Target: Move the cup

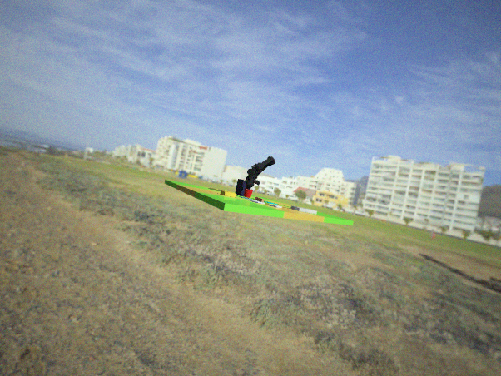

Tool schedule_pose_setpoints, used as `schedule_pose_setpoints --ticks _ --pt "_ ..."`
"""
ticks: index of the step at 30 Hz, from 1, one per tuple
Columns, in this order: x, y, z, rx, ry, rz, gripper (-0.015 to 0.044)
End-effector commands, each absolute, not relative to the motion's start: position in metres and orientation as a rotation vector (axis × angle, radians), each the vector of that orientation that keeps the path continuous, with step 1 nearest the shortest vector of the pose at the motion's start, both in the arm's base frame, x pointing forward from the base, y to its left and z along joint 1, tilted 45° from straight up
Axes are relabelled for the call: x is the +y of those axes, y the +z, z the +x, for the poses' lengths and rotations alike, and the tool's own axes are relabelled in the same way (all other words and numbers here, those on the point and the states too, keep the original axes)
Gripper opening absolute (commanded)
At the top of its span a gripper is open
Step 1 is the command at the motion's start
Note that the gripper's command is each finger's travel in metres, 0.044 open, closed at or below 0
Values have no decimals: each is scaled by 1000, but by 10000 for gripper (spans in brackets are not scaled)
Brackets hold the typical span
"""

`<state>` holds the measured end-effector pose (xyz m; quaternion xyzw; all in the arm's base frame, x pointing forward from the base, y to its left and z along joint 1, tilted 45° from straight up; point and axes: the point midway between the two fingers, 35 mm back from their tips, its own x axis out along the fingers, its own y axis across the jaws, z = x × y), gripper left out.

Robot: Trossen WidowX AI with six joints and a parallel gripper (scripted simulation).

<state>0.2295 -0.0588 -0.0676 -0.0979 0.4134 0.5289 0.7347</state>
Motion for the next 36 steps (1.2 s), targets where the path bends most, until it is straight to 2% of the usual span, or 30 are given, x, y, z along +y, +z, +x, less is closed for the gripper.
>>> schedule_pose_setpoints --ticks 1,36 --pt "-73 -55 230 907 1154 -231 0" --pt "-82 -37 226 904 1153 -219 0"
